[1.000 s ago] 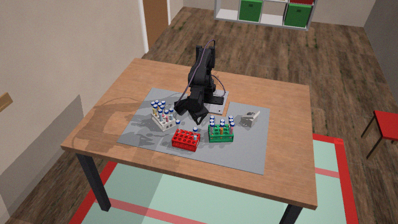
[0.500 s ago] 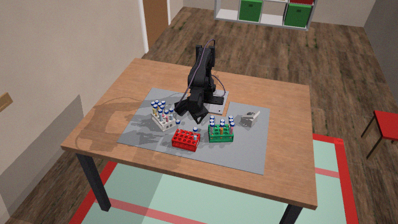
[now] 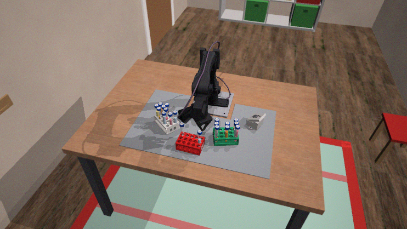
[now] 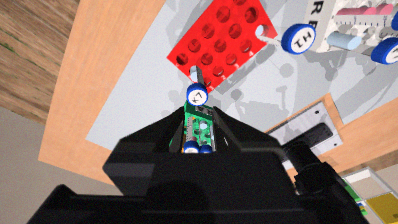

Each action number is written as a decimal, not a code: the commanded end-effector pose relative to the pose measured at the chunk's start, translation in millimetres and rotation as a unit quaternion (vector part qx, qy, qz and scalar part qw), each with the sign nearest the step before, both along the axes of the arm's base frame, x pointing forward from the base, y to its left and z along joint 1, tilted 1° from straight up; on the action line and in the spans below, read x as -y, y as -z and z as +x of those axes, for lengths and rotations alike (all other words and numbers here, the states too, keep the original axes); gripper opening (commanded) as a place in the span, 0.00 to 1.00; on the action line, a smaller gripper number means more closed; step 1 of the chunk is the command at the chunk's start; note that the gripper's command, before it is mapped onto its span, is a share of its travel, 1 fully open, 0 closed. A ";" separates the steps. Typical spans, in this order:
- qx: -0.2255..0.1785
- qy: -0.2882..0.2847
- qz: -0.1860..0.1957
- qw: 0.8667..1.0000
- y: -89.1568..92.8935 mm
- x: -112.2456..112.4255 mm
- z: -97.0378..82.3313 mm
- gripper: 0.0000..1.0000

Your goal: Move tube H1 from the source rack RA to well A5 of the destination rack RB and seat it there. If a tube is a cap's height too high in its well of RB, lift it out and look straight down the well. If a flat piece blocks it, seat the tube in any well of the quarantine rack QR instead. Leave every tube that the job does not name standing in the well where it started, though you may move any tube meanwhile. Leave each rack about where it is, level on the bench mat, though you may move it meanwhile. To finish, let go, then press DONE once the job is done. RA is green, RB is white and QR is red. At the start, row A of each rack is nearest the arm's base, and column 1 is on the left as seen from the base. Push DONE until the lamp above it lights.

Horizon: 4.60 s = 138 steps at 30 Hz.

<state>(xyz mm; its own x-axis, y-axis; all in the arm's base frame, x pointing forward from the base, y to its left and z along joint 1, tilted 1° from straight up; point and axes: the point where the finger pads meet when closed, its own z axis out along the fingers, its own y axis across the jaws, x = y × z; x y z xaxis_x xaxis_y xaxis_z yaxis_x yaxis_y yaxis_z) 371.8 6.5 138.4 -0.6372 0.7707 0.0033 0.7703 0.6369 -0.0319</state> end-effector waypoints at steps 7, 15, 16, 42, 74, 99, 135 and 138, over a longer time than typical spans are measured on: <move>0.033 0.004 -0.003 0.999 -2.2 7.2 15.8 0.30; 0.041 0.004 -0.003 0.999 -5.7 6.8 15.1 0.30; 0.040 0.003 -0.003 0.999 -5.0 5.6 13.8 0.30; 0.027 0.000 -0.003 1.000 9.2 -0.5 6.0 0.30; 0.042 -0.002 -0.003 0.999 3.9 -2.3 13.1 0.00; 0.030 -0.002 -0.003 1.000 -9.2 -2.4 4.6 0.00; 0.013 0.003 -0.004 1.000 -29.1 6.5 1.3 0.00; 0.018 0.003 -0.004 1.000 -35.5 7.2 0.9 0.00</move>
